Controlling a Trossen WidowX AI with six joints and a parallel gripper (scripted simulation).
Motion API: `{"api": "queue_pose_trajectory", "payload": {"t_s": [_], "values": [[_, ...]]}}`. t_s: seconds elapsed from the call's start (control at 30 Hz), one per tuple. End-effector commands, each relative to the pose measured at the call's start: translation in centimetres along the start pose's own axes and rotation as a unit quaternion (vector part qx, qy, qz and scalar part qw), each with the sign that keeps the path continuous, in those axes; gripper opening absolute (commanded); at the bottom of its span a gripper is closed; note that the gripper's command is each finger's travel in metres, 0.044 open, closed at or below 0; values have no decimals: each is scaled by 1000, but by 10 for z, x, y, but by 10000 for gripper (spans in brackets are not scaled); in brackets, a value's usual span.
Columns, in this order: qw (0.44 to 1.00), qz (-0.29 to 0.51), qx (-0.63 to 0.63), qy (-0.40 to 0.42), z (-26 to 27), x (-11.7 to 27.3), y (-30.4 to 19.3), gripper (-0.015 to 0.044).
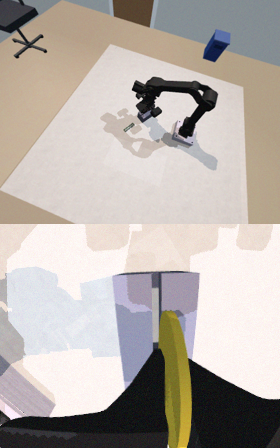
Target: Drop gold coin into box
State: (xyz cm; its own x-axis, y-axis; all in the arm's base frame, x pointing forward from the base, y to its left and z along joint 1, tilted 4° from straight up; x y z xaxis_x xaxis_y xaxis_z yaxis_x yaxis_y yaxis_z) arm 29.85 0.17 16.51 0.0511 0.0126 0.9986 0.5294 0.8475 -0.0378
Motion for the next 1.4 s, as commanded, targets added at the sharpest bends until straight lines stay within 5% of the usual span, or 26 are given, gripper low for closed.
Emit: {"api": "queue_pose_trajectory", "payload": {"t_s": [0.0, 1.37], "values": [[1000, -1, -1, -2, -1, 1, -2, 0], [1000, -2, -2, -2, 2, -7, -6, 0]]}}
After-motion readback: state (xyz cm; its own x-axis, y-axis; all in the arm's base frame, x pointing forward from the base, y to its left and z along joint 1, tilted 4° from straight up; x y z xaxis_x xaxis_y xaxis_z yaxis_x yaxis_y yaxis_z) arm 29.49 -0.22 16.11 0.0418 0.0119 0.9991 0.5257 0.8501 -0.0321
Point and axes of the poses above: the point midway between the two fingers, 35 mm back from their tips, its own x axis back along the fingers, its own z axis across the jaws, y = z × x, the point moved 9 cm from there along x, back along the fingers, and after that the axes turned 6 degrees about -x, right-handed, at the moved point
